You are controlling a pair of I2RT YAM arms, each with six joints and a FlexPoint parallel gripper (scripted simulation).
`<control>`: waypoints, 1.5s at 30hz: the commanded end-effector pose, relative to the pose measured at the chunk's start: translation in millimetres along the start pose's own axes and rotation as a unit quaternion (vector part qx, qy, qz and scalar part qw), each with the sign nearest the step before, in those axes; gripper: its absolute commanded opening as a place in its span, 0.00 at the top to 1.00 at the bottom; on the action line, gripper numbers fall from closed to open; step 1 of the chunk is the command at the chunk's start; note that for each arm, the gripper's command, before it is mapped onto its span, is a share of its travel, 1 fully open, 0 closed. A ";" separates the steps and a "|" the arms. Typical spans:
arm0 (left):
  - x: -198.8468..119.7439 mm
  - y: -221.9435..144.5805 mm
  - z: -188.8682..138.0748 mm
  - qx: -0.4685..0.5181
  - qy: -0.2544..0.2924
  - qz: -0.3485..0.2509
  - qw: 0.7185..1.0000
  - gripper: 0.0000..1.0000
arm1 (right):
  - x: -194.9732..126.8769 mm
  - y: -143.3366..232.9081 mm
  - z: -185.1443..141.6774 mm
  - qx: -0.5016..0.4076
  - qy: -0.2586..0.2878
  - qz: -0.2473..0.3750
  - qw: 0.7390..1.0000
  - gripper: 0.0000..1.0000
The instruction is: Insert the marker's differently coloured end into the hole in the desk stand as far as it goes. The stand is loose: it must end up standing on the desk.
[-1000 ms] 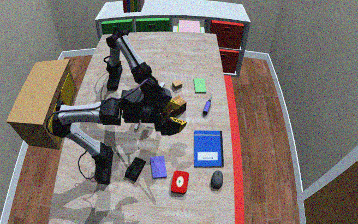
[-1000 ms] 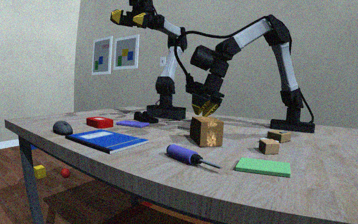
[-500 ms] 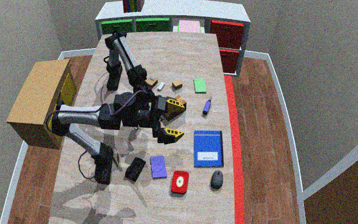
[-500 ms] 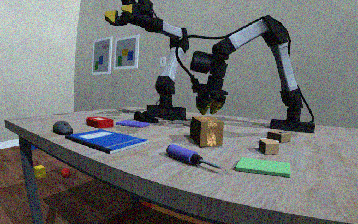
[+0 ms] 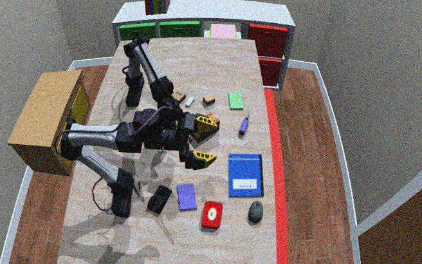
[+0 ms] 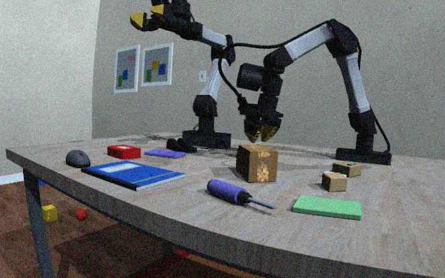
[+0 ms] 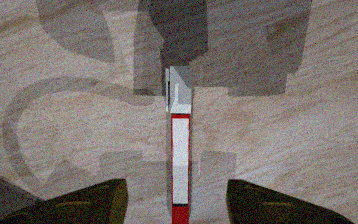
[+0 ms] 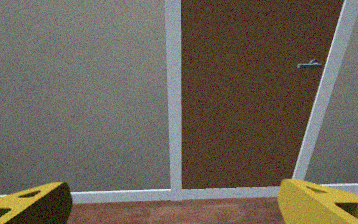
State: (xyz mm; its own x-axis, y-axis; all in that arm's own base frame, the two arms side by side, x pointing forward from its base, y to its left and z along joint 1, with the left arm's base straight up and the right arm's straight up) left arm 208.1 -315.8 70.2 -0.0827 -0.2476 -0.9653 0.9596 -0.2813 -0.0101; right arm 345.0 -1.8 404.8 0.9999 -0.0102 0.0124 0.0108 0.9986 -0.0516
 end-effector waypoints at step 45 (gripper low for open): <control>46.0 -1.6 0.6 0.000 -0.002 0.002 1.000 0.50 | -1.1 5.4 3.5 -0.003 -0.007 0.013 1.000 0.00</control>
State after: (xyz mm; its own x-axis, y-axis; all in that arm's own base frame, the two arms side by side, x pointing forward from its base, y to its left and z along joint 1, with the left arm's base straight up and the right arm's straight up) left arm 203.7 -320.9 32.4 -0.0902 -0.2392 -0.9668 0.9602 -0.2787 -0.0206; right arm 345.0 0.1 403.6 1.0000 -0.0009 0.0067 0.0012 0.9987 -0.0517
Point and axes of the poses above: on each arm, the point where the finger pads meet when closed, its own x axis out along the fingers, its own y axis across the jaws, z = x × y, the point moved 3 cm from there along -x, back along the fingers, and after that the axes turned 3 degrees about -x, right-handed, at the moved point
